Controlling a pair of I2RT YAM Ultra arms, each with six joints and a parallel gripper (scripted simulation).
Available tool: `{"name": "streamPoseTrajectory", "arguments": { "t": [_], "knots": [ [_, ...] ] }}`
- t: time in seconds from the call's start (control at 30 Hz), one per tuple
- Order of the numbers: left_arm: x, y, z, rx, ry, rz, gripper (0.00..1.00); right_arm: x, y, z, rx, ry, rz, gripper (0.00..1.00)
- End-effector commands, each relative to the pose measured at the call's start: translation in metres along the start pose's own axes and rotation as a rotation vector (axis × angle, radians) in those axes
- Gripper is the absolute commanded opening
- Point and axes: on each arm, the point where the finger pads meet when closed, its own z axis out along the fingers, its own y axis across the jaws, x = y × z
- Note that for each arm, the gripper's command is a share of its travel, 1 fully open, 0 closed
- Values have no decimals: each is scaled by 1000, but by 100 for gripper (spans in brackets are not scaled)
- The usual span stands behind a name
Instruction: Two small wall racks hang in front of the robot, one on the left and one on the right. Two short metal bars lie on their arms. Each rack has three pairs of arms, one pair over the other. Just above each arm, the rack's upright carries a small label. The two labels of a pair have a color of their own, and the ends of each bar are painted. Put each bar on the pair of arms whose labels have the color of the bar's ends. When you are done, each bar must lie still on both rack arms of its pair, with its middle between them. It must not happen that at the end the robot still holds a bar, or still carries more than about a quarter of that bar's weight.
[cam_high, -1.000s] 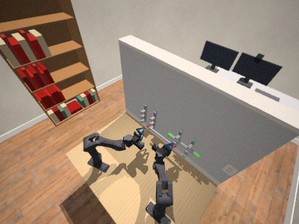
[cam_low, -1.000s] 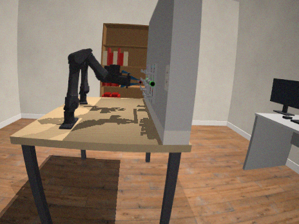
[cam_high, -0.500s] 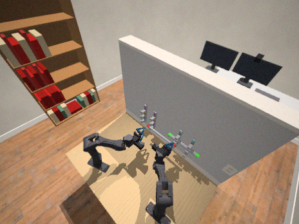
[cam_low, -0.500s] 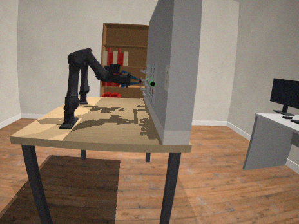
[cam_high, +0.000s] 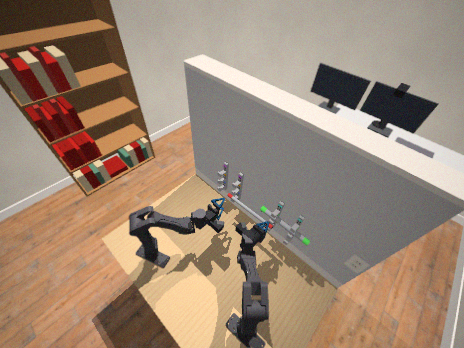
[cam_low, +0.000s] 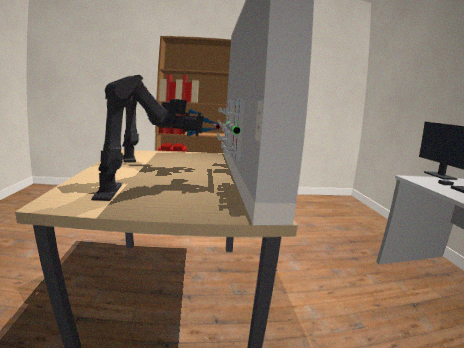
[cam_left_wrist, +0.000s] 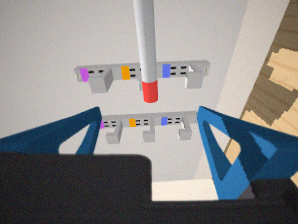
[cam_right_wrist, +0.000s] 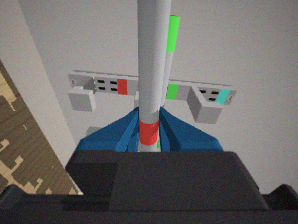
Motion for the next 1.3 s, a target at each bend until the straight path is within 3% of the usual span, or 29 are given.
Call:
{"name": "streamPoseTrajectory", "arguments": {
  "t": [0.0,1.27],
  "knots": [
    [1,15,-5,-40,1,-34,100,6,-30,0,64,6,79,0],
    [27,14,0,-39,1,-34,100,6,-22,-1,64,6,79,0]
  ]
}}
